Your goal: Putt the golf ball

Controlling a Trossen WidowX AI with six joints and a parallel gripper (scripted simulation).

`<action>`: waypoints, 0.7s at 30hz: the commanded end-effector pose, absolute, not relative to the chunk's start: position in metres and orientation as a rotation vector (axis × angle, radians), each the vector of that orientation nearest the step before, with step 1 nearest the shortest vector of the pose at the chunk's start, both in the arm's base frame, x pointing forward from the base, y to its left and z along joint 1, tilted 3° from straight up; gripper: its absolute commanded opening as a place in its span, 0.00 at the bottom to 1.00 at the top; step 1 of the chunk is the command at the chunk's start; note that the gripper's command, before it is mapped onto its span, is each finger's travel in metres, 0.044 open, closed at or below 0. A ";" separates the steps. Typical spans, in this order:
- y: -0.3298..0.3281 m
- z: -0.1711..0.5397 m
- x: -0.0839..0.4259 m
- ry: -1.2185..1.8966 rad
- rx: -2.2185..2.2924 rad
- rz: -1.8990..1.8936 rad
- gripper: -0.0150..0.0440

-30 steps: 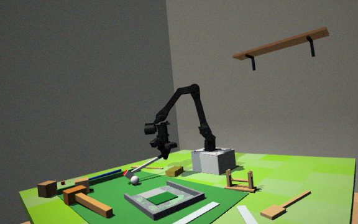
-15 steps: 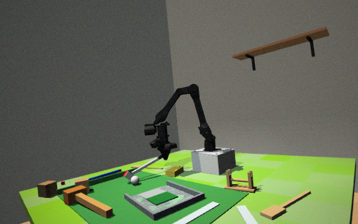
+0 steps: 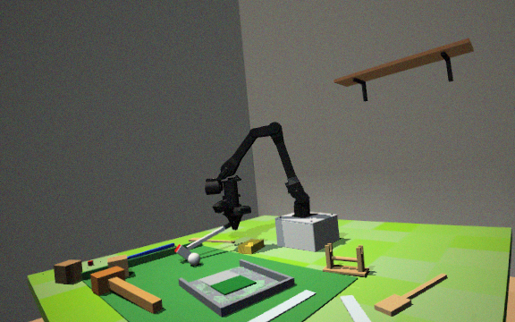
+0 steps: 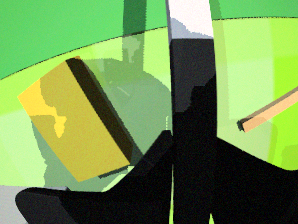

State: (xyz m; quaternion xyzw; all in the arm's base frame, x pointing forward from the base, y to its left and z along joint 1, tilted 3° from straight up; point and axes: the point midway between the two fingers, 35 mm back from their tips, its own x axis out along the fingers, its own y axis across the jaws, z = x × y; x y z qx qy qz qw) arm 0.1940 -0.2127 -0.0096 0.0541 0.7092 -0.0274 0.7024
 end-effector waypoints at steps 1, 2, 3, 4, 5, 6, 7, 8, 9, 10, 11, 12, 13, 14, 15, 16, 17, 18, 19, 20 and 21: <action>-0.195 -0.008 0.201 1.577 0.120 -0.059 0.25; -0.182 -0.007 0.205 1.576 0.119 -0.059 0.25; -0.169 -0.006 0.208 1.576 0.119 -0.059 0.25; -0.157 -0.005 0.211 1.575 0.120 -0.058 0.25; -0.144 -0.005 0.213 1.574 0.120 -0.057 0.25; -0.131 -0.004 0.214 1.574 0.120 -0.057 0.25; -0.119 -0.004 0.214 1.573 0.120 -0.056 0.25; -0.107 -0.004 0.214 1.573 0.121 -0.055 0.25; -0.095 -0.004 0.213 1.573 0.121 -0.054 0.25; -0.085 -0.004 0.212 1.572 0.122 -0.053 0.25; -0.080 -0.004 0.211 1.572 0.122 -0.053 0.25; -0.078 -0.004 0.211 1.572 0.122 -0.053 0.25; -0.078 -0.004 0.211 1.572 0.122 -0.053 0.25; -0.078 -0.004 0.211 1.572 0.122 -0.053 0.25; -0.078 -0.003 0.211 1.572 0.122 -0.053 0.25; -0.078 -0.001 0.211 1.572 0.122 -0.053 0.25; -0.079 0.002 0.212 1.572 0.122 -0.053 0.25; -0.079 0.006 0.212 1.572 0.122 -0.053 0.25; -0.079 0.010 0.212 1.572 0.122 -0.053 0.25; -0.080 0.015 0.213 1.572 0.122 -0.053 0.25; -0.080 0.021 0.213 1.572 0.122 -0.053 0.25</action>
